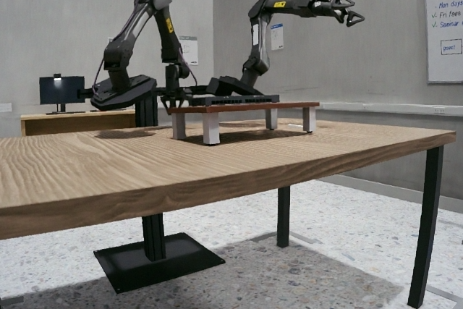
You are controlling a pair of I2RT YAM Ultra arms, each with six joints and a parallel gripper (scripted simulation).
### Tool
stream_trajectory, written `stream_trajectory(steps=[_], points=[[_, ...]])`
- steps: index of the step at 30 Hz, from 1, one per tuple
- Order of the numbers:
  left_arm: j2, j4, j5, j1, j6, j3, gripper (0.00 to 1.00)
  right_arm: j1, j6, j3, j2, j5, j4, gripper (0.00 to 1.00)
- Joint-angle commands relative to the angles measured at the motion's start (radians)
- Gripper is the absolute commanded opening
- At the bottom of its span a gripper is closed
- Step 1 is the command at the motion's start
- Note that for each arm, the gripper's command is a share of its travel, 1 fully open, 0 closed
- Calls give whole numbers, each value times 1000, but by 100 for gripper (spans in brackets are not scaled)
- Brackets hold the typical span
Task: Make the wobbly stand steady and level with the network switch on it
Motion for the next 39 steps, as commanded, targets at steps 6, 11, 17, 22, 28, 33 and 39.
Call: stream_trajectory(steps=[6, 11, 17, 22, 28, 33, 39], points=[[-23, -13, 2, -14, 6, 1, 100, -1, 4, -1, -15, 21, -14, 43], [-23, -13, 2, -14, 6, 1, 100, -14, -12, -25, -9, 16, -23, 43], [-23, -13, 2, -14, 6, 1, 100, -13, -14, -13, 24, 17, 43, 43], [-23, -13, 2, -14, 6, 1, 100, -2, -15, -17, 17, 17, 28, 43], [-23, -13, 2, -14, 6, 1, 100, -9, -17, -1, 61, 17, 87, 43], [-23, -13, 2, -14, 6, 1, 100, -10, -18, -16, 82, 18, 112, 43], [-23, -13, 2, -14, 6, 1, 100, -13, -19, -26, 84, 17, 103, 43]])
